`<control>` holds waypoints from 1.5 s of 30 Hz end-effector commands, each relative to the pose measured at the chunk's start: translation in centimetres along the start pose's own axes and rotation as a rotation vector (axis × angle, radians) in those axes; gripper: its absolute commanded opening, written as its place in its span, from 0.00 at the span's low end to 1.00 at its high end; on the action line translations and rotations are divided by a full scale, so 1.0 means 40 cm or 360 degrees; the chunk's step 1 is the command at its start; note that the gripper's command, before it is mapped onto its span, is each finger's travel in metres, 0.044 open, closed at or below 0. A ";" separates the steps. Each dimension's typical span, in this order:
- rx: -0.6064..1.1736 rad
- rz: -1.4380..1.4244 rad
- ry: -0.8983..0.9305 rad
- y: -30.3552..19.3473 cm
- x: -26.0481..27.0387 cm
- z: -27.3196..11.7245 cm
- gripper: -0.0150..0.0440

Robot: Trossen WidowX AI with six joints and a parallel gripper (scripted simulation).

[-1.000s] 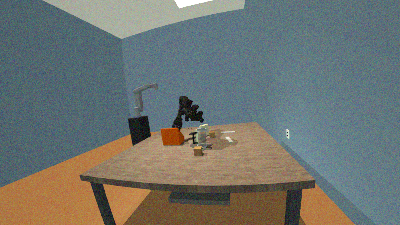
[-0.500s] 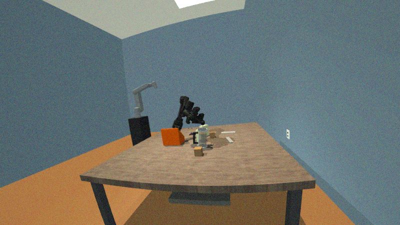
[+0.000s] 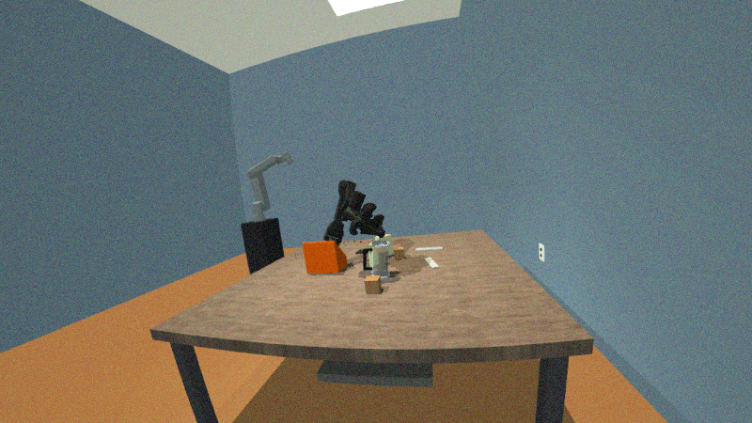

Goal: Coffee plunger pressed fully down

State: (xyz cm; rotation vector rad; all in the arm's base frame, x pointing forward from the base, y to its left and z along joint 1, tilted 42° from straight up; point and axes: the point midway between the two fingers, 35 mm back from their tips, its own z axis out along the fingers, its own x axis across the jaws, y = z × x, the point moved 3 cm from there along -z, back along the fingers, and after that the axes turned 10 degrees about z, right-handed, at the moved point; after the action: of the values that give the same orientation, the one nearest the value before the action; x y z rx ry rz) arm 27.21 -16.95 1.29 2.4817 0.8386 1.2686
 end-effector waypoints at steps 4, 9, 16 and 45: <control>0.0067 0.0037 0.0006 -0.024 -0.005 0.013 0.47; 0.0067 0.0037 0.0006 -0.022 -0.007 0.014 0.47; 0.0067 0.0037 0.0006 -0.020 -0.008 0.015 0.47; 0.0040 0.0027 0.0002 -0.006 -0.008 0.012 0.47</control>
State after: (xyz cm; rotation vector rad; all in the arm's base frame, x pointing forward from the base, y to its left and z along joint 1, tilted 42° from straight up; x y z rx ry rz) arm 27.38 -16.94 0.68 2.5118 0.8411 1.2737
